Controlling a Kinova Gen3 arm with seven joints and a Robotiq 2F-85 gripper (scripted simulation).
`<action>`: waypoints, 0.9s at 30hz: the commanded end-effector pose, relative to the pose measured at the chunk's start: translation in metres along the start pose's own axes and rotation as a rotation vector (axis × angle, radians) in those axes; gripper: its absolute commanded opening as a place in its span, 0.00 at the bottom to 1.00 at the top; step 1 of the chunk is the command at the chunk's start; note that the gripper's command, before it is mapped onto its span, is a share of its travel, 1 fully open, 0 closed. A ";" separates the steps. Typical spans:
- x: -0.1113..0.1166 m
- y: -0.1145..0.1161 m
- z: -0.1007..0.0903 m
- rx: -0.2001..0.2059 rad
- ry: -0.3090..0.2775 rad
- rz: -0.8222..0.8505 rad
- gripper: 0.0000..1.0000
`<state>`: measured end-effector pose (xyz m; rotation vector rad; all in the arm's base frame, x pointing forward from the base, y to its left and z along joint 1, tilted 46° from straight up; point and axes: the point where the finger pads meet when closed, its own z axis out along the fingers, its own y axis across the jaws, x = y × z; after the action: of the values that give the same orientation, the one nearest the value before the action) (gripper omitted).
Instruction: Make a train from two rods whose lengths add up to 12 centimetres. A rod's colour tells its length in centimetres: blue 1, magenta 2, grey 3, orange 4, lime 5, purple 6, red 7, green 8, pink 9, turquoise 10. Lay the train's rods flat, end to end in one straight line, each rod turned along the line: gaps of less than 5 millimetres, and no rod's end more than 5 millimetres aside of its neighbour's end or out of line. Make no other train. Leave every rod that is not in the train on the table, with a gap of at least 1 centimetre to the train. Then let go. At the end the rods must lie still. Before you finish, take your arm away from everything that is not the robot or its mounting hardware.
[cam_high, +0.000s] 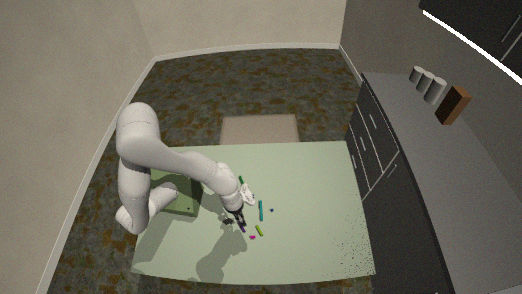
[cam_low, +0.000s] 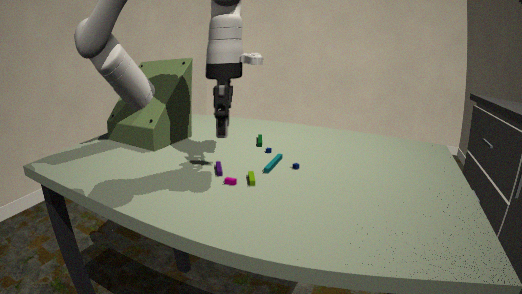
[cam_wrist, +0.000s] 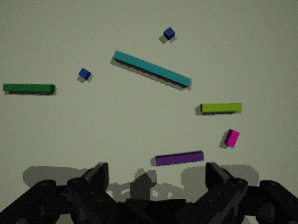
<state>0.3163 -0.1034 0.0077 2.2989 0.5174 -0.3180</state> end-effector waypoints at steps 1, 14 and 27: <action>0.006 -0.002 -0.001 0.001 0.008 -0.105 1.00; 0.012 -0.013 -0.001 -0.003 0.015 -0.341 1.00; 0.012 -0.013 -0.001 -0.003 0.015 -0.341 1.00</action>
<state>0.3203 -0.0912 -0.0047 2.2108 0.9049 -0.4564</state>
